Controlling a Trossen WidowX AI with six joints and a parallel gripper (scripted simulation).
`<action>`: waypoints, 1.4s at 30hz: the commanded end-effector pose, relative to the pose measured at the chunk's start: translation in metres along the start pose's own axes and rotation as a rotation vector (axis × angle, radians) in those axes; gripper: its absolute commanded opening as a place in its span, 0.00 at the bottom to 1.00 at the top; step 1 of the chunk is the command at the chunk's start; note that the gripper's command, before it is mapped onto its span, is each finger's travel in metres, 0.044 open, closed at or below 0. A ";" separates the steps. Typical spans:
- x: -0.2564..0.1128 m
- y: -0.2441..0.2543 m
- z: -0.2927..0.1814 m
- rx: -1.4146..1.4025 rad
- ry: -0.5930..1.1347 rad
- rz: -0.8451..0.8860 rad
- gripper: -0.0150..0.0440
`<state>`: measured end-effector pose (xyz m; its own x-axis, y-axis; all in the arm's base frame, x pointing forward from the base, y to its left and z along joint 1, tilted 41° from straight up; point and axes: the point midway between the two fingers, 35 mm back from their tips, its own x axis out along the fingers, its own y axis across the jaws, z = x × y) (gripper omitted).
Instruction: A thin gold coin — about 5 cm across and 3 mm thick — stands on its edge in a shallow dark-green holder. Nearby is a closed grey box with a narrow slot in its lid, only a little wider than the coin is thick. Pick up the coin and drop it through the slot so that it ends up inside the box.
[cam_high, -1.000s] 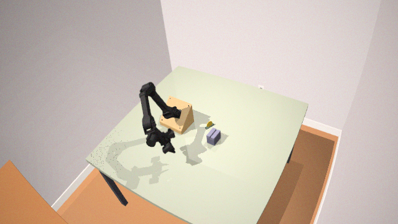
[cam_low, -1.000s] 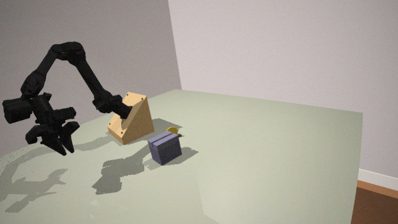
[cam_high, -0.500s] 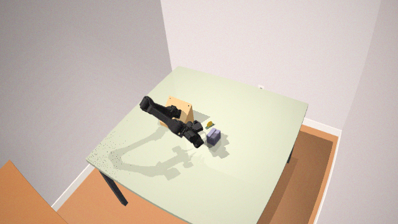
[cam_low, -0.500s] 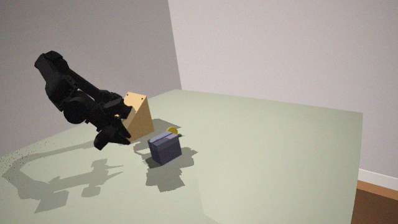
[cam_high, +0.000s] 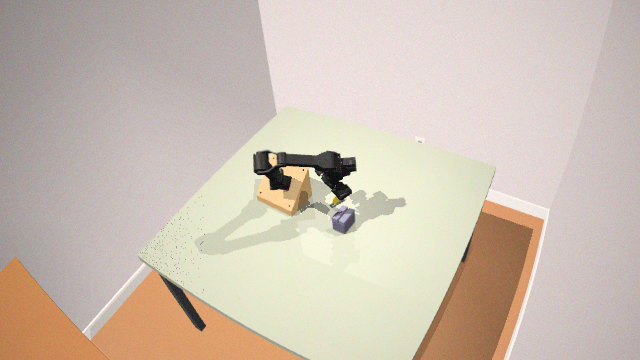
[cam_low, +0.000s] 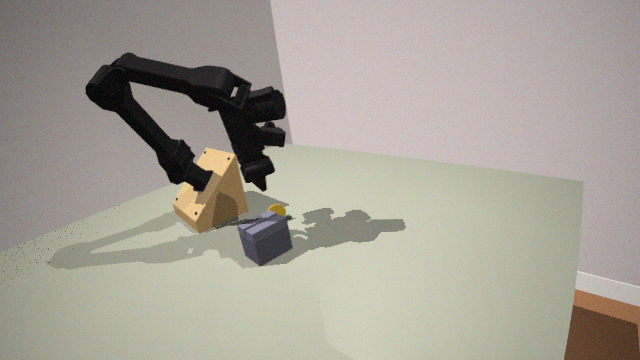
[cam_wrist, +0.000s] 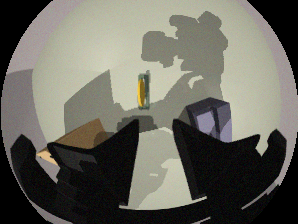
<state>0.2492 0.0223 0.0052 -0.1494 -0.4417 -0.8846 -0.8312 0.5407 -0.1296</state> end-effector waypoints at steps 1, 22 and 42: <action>0.006 0.031 0.022 -0.034 0.128 -0.105 0.53; 0.057 0.030 0.021 -0.047 0.169 -0.158 0.53; 0.083 0.025 0.017 -0.047 0.168 -0.158 0.53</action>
<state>0.2282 0.0167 -0.0749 -0.0943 -0.6289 -0.7717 -0.8718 0.4264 -0.2409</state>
